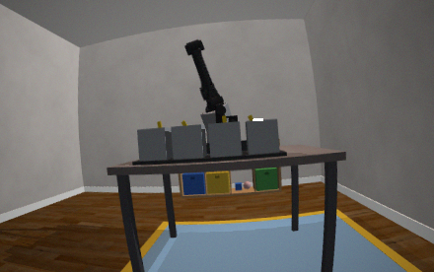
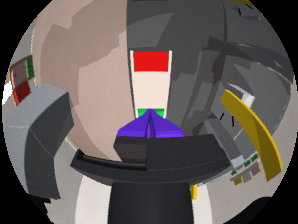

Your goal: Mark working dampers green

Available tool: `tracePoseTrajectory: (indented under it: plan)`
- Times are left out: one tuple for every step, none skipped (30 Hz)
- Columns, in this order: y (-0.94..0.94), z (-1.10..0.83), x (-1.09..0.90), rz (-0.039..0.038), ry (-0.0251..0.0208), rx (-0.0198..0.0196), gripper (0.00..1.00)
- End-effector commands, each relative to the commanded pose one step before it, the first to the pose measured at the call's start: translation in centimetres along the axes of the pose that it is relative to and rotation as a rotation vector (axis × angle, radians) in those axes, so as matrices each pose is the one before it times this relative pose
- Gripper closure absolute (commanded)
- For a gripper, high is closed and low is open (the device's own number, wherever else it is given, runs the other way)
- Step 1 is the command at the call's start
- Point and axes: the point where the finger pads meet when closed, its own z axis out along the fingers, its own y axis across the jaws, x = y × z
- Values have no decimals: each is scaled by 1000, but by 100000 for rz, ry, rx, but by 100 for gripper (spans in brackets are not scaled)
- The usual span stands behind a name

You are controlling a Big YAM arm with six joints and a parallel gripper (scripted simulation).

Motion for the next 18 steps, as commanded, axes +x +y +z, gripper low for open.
tracePoseTrajectory:
  plan:
    - [374,334,-845,-358,-795,-1640,100]
    - [0,0,0,0,0,0,100]
    - [-34,0,-75,45,-76,139,100]
    - [31,0,-43,-44,89,-116,100]
    - [35,0,-54,-47,19,-139,100]
    - [-10,0,-65,12,-32,40,100]
    - [-39,0,-64,49,-19,159,100]
    - [1,0,-56,-3,9,-1,100]
    - [26,0,-53,-35,16,-99,100]
    - [4,0,-56,-6,1,-12,100]
    - [-15,0,-58,18,-7,63,100]
    - [-3,0,-55,3,1,17,100]
    - [11,0,-52,-16,9,-41,100]
    - [6,0,-53,-9,3,-22,100]
    - [-6,0,-54,7,-5,26,100]
    - [-5,0,-52,5,-2,22,100]
    - [3,0,-50,-5,2,-9,100]
    - [0,0,0,0,0,0,100]
